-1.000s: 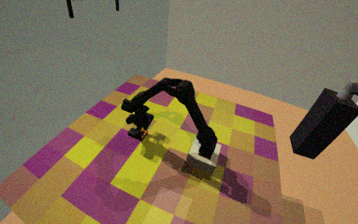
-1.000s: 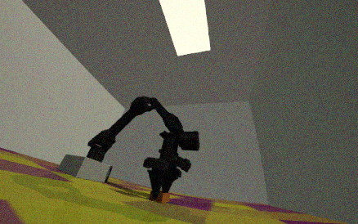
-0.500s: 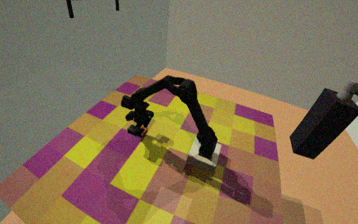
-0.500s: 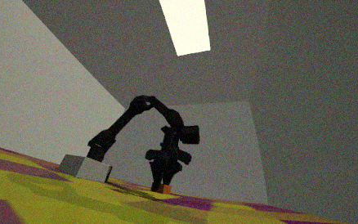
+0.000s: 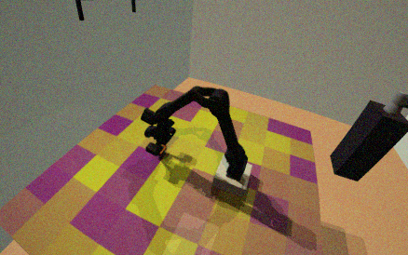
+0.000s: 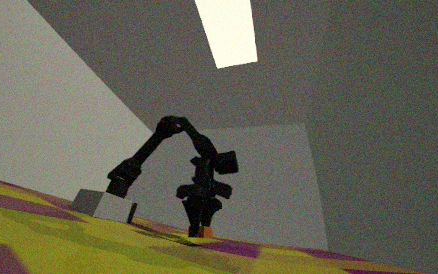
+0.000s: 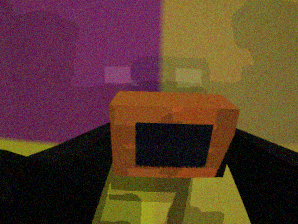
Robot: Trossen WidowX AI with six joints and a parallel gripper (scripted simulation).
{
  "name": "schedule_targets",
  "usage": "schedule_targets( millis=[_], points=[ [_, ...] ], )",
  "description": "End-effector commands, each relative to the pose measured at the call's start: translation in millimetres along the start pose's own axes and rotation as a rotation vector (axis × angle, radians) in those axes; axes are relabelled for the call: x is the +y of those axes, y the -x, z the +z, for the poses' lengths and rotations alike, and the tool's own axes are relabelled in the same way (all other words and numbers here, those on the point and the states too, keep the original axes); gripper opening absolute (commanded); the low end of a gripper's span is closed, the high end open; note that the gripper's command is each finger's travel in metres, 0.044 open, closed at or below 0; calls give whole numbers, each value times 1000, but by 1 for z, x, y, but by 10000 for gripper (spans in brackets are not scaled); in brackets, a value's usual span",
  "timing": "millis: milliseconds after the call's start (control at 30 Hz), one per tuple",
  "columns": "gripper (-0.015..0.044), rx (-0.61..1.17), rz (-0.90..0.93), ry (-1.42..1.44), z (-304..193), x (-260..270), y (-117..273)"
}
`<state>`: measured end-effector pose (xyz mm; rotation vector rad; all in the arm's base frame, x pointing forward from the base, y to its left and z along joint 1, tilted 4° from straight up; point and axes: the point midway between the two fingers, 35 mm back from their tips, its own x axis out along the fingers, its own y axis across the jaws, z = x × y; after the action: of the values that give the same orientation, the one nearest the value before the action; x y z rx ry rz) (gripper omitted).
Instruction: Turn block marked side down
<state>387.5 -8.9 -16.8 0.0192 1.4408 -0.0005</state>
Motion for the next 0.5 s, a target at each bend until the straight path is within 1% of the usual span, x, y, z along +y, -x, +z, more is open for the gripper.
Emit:
schedule_targets(
  millis=[0, 467],
  points=[
    [0, -63, 1, 3, -1, 0, -2],
    [0, -274, 1, 2, -4, 0, -3]
  ],
)
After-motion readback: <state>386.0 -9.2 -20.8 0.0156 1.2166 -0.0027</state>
